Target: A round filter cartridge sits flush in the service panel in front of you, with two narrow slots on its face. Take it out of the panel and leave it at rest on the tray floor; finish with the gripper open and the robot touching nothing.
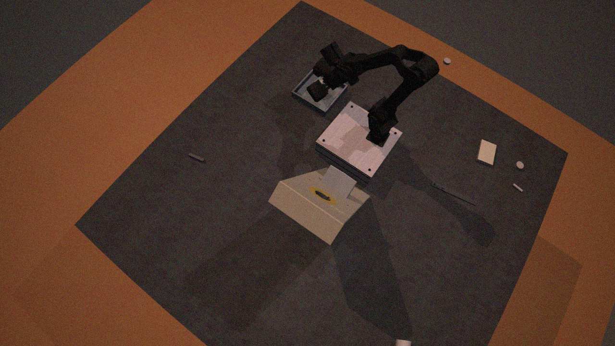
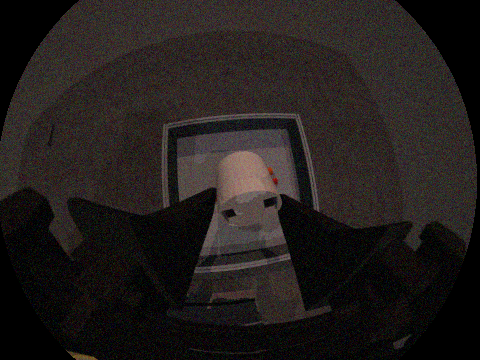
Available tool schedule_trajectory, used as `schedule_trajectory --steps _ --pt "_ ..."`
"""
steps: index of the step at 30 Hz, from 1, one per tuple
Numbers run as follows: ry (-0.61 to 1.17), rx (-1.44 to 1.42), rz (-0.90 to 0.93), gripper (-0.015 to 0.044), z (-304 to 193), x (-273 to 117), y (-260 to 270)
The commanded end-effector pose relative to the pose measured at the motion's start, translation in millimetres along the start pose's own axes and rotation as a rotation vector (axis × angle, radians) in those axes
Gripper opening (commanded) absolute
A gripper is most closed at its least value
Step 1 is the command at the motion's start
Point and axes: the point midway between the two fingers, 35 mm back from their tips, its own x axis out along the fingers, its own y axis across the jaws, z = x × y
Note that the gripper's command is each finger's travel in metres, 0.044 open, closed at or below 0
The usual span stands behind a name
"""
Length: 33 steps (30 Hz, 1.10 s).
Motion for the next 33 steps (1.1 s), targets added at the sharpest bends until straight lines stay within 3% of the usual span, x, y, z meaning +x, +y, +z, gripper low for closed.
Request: schedule_trajectory --steps 1,9,13,19,33 --pt "-0.005 0.0 0.0 0.0236 1.8 -0.5 0.0" --pt "-0.005 0.0 0.0 0.044 1.8 -0.5 0.0" --pt "-0.005 0.0 0.0 0.044 7.3 -7.1 0.1" --pt "-0.003 0.0 0.001 0.044 35.4 -61.9 -0.1" --pt "-0.016 -0.002 0.004 0.044 34.7 -52.2 0.3"
